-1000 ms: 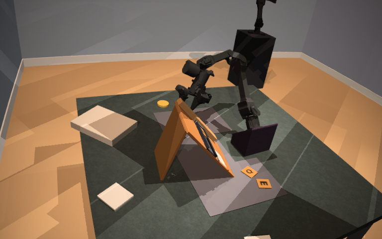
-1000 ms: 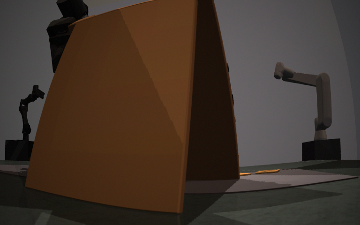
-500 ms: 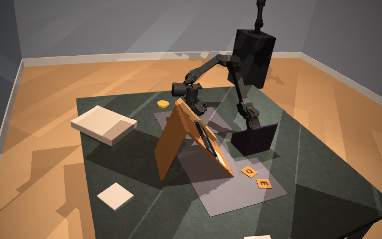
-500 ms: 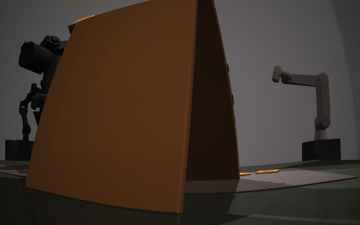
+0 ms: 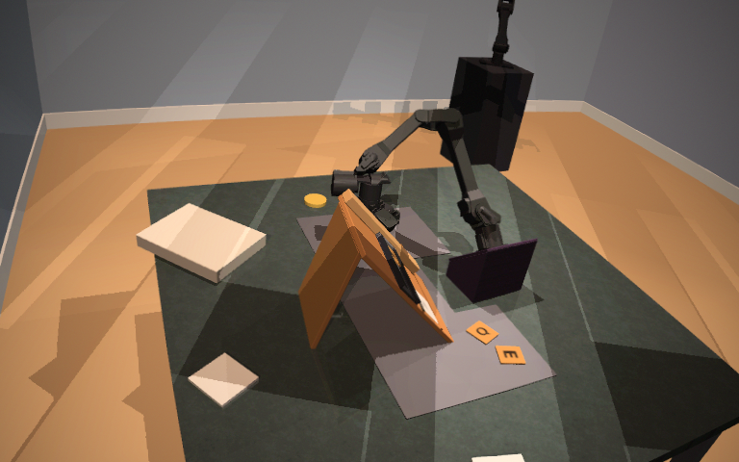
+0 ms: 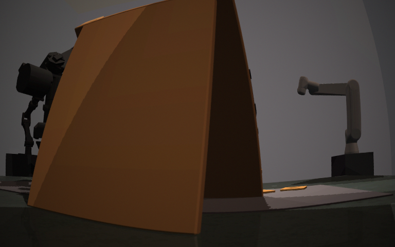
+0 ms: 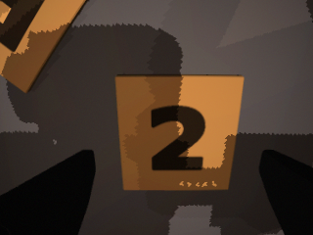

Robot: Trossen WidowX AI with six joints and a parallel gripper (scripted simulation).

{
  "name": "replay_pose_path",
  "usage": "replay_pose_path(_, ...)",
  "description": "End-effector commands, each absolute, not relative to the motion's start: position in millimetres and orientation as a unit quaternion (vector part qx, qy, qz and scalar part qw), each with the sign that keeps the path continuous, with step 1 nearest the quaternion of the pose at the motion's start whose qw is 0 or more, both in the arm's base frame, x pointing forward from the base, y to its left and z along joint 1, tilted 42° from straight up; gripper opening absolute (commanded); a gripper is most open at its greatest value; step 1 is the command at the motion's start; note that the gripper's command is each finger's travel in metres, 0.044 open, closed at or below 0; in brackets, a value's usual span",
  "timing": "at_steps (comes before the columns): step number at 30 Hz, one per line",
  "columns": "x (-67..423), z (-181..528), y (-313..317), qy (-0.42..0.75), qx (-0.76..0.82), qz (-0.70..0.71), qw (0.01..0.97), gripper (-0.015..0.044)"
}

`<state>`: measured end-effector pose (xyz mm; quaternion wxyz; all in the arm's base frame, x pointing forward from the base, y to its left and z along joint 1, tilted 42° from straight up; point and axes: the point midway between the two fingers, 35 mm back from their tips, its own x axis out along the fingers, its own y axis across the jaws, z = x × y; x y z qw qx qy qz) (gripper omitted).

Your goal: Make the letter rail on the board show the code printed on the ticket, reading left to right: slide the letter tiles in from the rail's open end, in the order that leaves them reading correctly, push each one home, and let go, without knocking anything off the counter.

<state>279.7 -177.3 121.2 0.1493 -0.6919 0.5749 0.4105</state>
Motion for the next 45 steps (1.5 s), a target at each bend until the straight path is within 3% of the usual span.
replay_pose_path(1, 280.0, 119.4, -177.1, 0.571, -0.694, 0.413, 0.148, 0.034)
replay_pose_path(28, 279.9, 105.6, -189.5, 0.572, -0.694, 0.413, 0.148, 0.034)
replay_pose_path(44, 279.1, 105.7, -189.7, 0.572, -0.694, 0.413, 0.148, 0.0233)
replay_pose_path(45, 279.1, 106.4, -189.3, 0.572, -0.694, 0.413, 0.148, 0.0207)
